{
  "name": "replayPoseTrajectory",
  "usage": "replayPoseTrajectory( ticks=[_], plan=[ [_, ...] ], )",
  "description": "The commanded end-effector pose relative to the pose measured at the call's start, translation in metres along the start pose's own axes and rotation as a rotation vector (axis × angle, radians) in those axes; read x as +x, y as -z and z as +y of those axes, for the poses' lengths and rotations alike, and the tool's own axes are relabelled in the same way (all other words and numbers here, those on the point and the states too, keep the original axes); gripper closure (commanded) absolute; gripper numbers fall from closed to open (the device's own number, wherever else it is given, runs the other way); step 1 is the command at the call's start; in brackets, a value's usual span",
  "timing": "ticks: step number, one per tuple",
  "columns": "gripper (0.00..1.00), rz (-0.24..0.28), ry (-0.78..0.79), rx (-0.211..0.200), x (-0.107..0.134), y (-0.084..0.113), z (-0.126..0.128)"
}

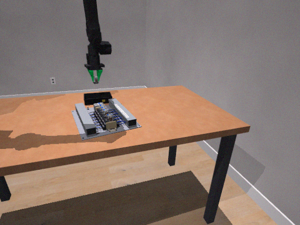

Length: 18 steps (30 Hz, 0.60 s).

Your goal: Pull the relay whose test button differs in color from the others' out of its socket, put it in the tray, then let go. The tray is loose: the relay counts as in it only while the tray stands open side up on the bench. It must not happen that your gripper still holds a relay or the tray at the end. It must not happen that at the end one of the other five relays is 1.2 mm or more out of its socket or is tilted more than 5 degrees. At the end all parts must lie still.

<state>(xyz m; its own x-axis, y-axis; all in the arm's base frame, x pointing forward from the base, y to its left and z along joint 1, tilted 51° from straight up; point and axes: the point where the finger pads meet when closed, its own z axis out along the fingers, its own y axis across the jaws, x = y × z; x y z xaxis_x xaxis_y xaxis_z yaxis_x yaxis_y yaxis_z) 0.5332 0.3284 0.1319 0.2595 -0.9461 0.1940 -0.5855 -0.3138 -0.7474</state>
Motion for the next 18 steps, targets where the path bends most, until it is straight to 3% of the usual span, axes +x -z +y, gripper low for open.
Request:
replayPoseTrajectory(
  ticks=[1, 18],
  plan=[
    [1.00, -0.018, 0.006, 0.019, -0.0142, 0.0104, -0.0132],
    [1.00, -0.018, 0.002, 0.018, -0.0178, 0.0111, -0.0166]
  ],
)
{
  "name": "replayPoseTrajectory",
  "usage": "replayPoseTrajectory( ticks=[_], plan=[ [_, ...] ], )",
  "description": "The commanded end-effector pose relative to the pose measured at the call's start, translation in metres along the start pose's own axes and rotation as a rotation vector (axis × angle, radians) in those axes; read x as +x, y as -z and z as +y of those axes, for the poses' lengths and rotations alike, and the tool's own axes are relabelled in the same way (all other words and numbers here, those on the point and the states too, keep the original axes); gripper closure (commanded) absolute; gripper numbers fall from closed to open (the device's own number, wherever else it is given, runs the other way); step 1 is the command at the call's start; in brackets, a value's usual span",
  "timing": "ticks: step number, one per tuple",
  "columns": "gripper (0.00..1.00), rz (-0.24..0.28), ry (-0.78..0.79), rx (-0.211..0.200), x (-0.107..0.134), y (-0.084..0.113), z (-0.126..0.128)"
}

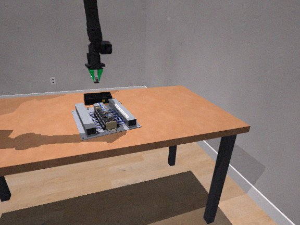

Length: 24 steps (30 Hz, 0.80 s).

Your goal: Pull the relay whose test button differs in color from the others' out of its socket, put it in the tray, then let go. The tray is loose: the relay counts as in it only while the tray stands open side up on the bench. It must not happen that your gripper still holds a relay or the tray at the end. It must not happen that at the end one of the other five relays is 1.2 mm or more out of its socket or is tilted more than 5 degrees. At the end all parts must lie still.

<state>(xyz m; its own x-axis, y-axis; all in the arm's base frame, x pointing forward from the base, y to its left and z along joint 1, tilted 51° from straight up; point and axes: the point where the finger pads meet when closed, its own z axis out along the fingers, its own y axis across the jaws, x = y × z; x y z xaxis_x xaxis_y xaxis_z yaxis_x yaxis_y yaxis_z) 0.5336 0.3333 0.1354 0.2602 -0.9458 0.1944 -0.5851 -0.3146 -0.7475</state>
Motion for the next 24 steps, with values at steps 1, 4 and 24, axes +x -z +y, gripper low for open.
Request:
replayPoseTrajectory(
  ticks=[1, 4, 24],
  plan=[
    [1.00, -0.017, 0.002, 0.018, -0.0137, 0.0097, -0.0124],
    [1.00, -0.017, 0.001, 0.019, -0.0130, 0.0100, -0.0131],
    [1.00, -0.016, 0.001, 0.020, -0.0119, 0.0105, -0.0140]
  ],
)
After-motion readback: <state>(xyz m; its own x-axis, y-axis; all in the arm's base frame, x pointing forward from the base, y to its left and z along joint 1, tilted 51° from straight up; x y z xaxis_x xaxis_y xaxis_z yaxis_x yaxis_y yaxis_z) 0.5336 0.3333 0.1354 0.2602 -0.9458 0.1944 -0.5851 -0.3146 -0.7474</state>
